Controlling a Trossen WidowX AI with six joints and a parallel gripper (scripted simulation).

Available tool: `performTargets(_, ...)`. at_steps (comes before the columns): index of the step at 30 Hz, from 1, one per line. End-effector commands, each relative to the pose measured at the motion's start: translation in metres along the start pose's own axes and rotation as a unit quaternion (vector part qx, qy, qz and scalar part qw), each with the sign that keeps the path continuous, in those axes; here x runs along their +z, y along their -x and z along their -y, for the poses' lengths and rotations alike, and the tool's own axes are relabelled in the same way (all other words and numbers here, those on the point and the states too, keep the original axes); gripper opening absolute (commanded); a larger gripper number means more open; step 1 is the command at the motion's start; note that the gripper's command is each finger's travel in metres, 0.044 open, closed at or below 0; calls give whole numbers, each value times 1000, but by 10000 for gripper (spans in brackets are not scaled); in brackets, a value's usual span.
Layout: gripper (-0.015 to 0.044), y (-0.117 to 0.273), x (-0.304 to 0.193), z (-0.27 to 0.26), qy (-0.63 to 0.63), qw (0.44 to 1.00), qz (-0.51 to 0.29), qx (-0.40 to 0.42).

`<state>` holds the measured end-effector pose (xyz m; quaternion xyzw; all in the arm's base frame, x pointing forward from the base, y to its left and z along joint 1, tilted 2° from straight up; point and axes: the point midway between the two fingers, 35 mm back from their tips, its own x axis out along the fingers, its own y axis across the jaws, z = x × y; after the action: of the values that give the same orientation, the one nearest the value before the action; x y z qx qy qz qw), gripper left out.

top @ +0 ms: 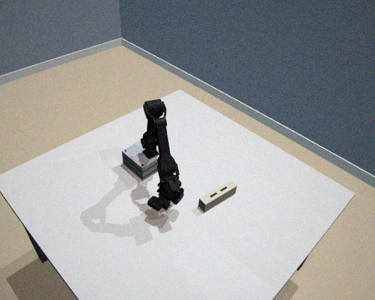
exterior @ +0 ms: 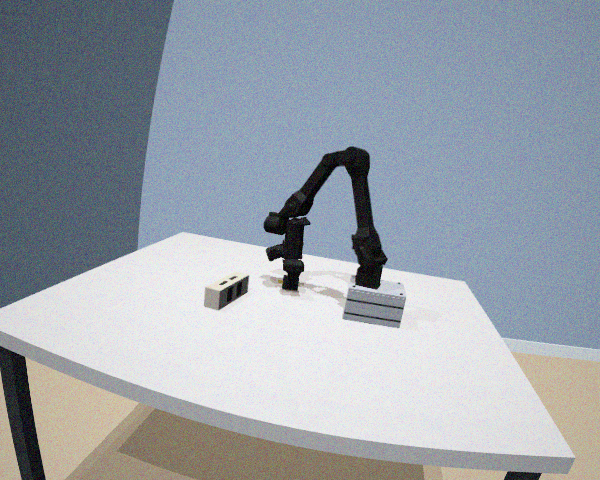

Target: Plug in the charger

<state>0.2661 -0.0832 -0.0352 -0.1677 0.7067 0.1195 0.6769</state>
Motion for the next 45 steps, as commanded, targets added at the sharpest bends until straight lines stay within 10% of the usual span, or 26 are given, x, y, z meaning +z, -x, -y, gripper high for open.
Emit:
performTargets(1,151,1,0,0,0,1000,1,0)
performTargets(12,0,7,0,1,0,1000,1,0)
performTargets(45,0,50,16,-28,-24,1000,4,5)
